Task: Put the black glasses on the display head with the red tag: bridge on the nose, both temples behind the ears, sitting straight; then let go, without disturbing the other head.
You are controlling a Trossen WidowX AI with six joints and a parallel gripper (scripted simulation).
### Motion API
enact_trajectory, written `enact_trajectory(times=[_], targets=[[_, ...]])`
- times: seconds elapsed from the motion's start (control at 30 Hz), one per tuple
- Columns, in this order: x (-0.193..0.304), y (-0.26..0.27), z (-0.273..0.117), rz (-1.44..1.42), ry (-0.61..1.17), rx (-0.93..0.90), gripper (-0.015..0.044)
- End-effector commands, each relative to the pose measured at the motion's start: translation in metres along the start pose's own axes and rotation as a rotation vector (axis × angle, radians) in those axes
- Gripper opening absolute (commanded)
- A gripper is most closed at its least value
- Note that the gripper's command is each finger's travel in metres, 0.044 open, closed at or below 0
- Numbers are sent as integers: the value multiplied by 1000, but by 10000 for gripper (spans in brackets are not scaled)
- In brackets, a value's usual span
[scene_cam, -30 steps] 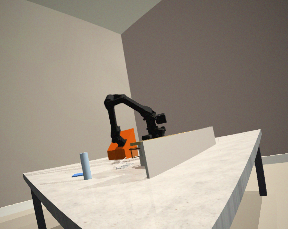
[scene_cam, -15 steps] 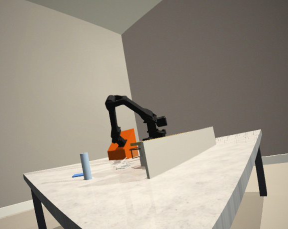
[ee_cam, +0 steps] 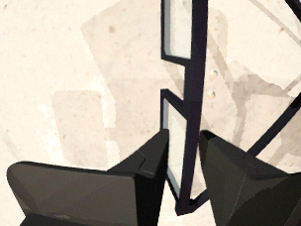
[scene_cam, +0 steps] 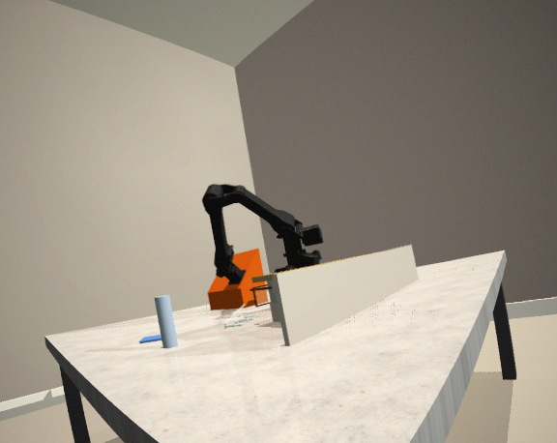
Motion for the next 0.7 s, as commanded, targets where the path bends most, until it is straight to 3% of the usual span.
enact_trajectory(times=[0.0, 0.3, 0.67], targets=[[0, 0, 0, 0, 0, 0, 60], [0, 0, 0, 0, 0, 0, 0], [-3, 2, -21, -2, -1, -5, 0]])
Point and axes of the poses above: the point midway between the two fingers, 35 mm back from their tips, its own z axis out along the fingers, its own y axis across the jaws, x = y × z, the point moved 7 cm from there along -z, back along the fingers, and after that the axes turned 5 degrees about -z, right-handed, at the moved point
